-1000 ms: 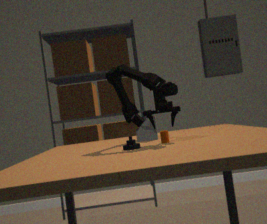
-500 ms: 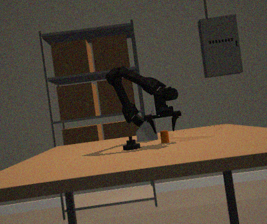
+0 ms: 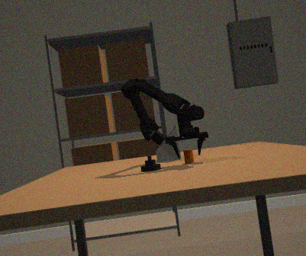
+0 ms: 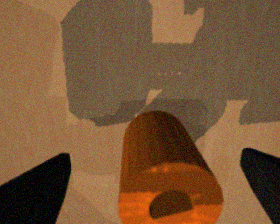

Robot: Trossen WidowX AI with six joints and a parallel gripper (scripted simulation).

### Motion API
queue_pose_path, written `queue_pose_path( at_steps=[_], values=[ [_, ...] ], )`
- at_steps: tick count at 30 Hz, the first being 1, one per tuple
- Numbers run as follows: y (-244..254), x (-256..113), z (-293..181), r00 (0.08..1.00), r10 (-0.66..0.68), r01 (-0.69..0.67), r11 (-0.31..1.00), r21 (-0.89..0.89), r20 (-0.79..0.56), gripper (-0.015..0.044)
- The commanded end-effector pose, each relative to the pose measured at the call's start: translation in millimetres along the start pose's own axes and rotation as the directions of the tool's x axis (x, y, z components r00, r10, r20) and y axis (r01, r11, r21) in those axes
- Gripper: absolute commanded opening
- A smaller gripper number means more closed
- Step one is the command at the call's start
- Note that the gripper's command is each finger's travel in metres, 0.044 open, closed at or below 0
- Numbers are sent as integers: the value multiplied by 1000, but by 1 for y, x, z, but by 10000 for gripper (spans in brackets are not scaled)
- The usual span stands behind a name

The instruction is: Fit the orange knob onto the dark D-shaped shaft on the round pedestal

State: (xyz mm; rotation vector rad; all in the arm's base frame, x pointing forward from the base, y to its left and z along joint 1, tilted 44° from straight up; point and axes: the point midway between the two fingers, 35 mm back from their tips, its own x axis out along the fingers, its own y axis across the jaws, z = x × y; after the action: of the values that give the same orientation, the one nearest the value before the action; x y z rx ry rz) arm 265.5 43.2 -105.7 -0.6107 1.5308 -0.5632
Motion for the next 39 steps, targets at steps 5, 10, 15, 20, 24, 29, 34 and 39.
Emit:
queue_pose_path(
  at_steps=[5, 10, 15, 20, 24, 29, 34, 39],
  values=[
    [-1, 16, -3, 1000, -10, 10, 1000, -9, -7, 440],
    [-2, 20, -4, 1000, -11, 11, 1000, -8, -7, 414],
    [-2, 20, -4, 1000, -11, 11, 1000, -8, -7, 282],
    [-2, 20, -4, 1000, -11, 11, 1000, -8, -7, 171],
    [-2, 20, -4, 1000, -11, 11, 1000, -8, -7, 144],
    [0, 10, -1, 1000, -9, 9, 1000, -9, -6, 32],
    [3, -25, 4, 1000, -3, 3, 1000, -10, -5, 0],
    [4, -63, 5, 1000, -1, 1, 1000, -10, -5, 0]
  ],
)
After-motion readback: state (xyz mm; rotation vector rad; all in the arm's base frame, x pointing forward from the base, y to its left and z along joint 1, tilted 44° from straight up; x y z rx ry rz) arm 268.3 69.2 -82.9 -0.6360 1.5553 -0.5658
